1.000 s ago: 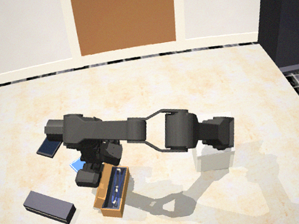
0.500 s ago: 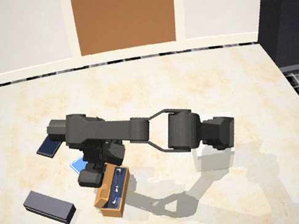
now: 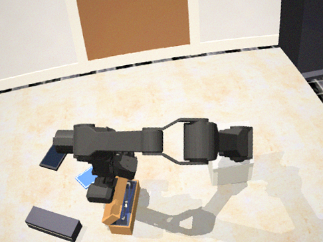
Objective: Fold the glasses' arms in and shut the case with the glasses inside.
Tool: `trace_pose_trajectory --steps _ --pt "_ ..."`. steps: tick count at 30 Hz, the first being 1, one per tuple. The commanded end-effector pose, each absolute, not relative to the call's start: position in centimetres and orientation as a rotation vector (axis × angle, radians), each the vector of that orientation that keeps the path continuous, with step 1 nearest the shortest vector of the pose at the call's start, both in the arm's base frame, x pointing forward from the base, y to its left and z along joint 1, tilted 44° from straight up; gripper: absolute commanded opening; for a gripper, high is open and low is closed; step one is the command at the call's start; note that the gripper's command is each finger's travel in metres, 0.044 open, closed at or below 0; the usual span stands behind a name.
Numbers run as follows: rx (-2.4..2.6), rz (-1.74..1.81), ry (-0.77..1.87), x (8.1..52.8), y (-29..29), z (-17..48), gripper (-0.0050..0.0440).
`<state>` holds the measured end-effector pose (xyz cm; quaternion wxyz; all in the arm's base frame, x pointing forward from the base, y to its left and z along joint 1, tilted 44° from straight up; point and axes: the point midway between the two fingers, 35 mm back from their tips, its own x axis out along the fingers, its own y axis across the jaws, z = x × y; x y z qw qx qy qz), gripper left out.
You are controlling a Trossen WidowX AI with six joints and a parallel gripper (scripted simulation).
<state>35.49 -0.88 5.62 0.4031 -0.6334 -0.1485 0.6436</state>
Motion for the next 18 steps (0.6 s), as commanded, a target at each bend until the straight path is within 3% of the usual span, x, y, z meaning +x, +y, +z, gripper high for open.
trace_pose_trajectory --steps 1,18 --pt "-1.587 1.638 -0.378 35.09 -0.46 5.47 0.0" --pt "-1.586 1.64 -0.385 34.57 -0.06 5.33 0.0"
